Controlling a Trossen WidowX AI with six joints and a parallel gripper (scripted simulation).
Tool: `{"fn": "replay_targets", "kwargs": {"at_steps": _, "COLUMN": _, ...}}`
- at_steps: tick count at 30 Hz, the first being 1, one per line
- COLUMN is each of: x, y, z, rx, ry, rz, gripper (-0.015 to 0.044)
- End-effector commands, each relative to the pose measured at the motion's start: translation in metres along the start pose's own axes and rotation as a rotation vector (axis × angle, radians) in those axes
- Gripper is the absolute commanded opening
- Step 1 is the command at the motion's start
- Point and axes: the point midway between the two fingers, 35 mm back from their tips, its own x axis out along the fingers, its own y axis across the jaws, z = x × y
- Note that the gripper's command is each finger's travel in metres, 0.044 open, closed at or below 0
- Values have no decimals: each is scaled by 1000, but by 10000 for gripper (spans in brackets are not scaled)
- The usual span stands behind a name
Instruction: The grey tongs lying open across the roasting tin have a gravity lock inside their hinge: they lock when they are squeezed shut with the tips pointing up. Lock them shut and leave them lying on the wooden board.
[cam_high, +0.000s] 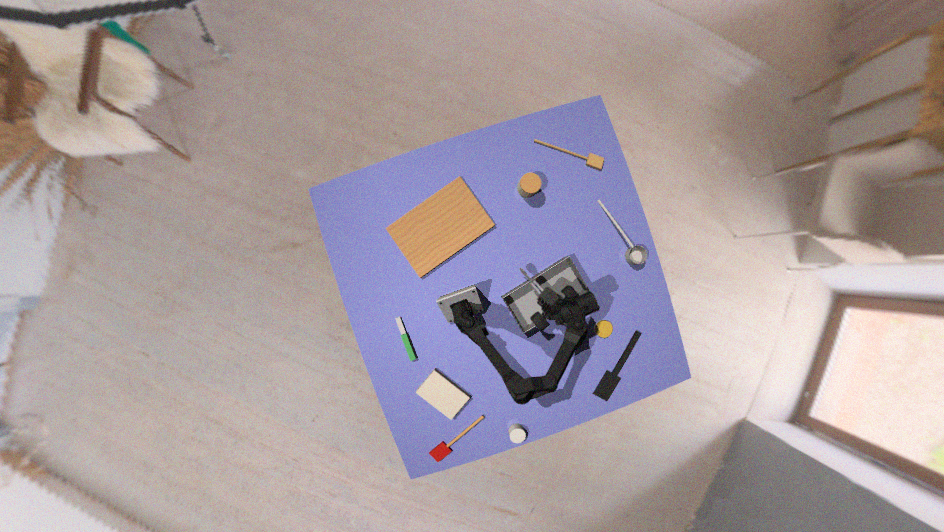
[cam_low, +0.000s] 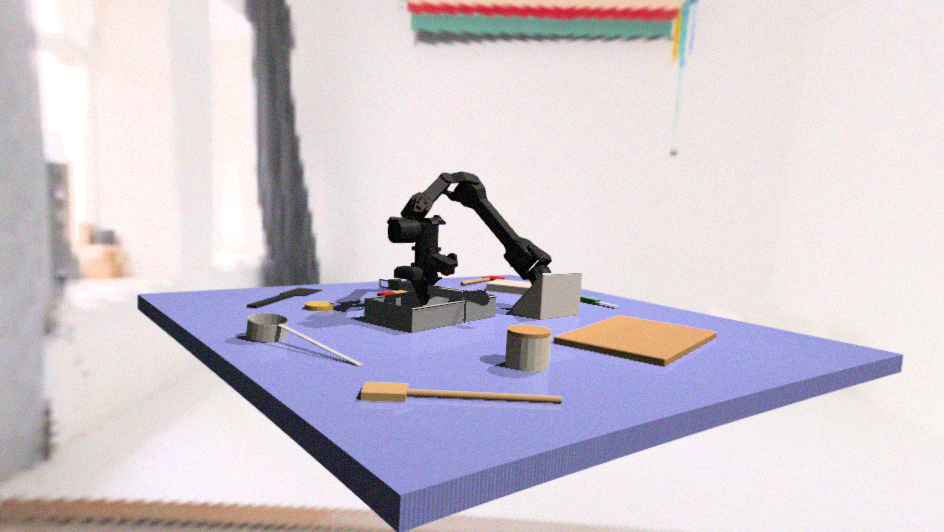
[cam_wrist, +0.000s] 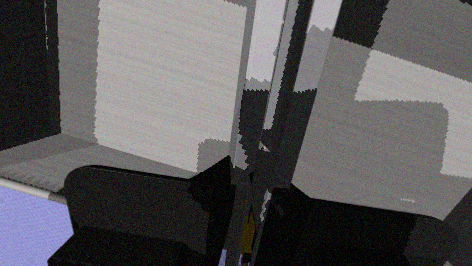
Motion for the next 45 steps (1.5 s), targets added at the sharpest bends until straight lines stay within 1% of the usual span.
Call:
{"fn": "replay_targets", "kwargs": {"at_steps": 1, "x": 0, "y": 0, "z": 0, "rx": 0, "ry": 1, "rz": 0, "gripper": -117}}
{"fn": "replay_targets", "kwargs": {"at_steps": 2, "x": 0, "y": 0, "z": 0, "rx": 0, "ry": 1, "rz": 0, "gripper": -143}}
{"fn": "replay_targets", "kwargs": {"at_steps": 3, "x": 0, "y": 0, "z": 0, "rx": 0, "ry": 1, "rz": 0, "gripper": -150}}
{"fn": "replay_targets", "kwargs": {"at_steps": 7, "x": -2, "y": -1, "z": 0, "rx": 0, "ry": 0, "rz": -1, "gripper": -150}}
{"fn": "replay_targets", "kwargs": {"at_steps": 9, "x": -14, "y": -3, "z": 0, "rx": -1, "ry": -1, "rz": -4, "gripper": -150}}
{"fn": "replay_targets", "kwargs": {"at_steps": 11, "x": -33, "y": -6, "z": 0, "rx": -2, "ry": -3, "rz": -9, "gripper": -150}}
{"fn": "replay_targets", "kwargs": {"at_steps": 16, "x": -107, "y": -4, "z": 1, "rx": -8, "ry": 0, "rz": -20, "gripper": -150}}
{"fn": "replay_targets", "kwargs": {"at_steps": 18, "x": -128, "y": 0, "z": 2, "rx": -9, "ry": 4, "rz": -22, "gripper": -150}}
{"fn": "replay_targets", "kwargs": {"at_steps": 33, "x": -128, "y": -3, "z": 7, "rx": 1, "ry": 6, "rz": -21, "gripper": -150}}
{"fn": "replay_targets", "kwargs": {"at_steps": 37, "x": -130, "y": -15, "z": 26, "rx": 61, "ry": 1, "rz": -26, "gripper": -150}}
{"fn": "replay_targets", "kwargs": {"at_steps": 45, "x": -136, "y": -40, "z": 81, "rx": 202, "ry": -20, "rz": -32, "gripper": -150}}
